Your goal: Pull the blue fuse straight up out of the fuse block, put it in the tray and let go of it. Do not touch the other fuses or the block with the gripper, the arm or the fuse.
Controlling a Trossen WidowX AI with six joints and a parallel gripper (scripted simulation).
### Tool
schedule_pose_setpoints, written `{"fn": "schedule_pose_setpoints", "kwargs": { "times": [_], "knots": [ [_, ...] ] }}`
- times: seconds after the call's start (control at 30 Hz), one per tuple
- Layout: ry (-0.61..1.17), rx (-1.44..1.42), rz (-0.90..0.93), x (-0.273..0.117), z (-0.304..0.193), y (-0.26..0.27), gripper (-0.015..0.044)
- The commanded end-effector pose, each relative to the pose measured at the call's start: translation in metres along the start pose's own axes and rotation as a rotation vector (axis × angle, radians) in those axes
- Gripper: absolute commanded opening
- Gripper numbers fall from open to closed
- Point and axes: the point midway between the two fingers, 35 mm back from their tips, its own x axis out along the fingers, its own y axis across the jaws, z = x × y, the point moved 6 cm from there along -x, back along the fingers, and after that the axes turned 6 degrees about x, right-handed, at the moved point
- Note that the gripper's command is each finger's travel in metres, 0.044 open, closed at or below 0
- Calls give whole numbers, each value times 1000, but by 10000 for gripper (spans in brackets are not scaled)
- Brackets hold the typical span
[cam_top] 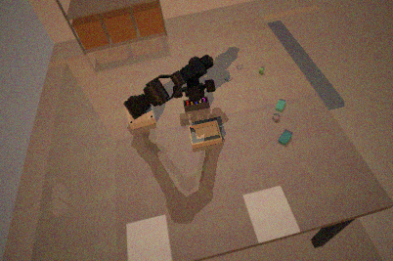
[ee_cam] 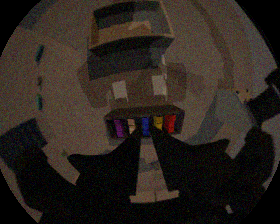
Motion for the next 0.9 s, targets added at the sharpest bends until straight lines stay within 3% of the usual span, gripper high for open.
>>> {"fn": "schedule_pose_setpoints", "kwargs": {
  "times": [0.0,0.37,0.73,0.87],
  "knots": [
    [-7,-8,0,4,0,-1,74],
    [-7,-8,0,8,1,-1,74],
    [-1,0,-1,7,0,0,1],
    [-1,0,-1,7,0,0,0]
  ]
}}
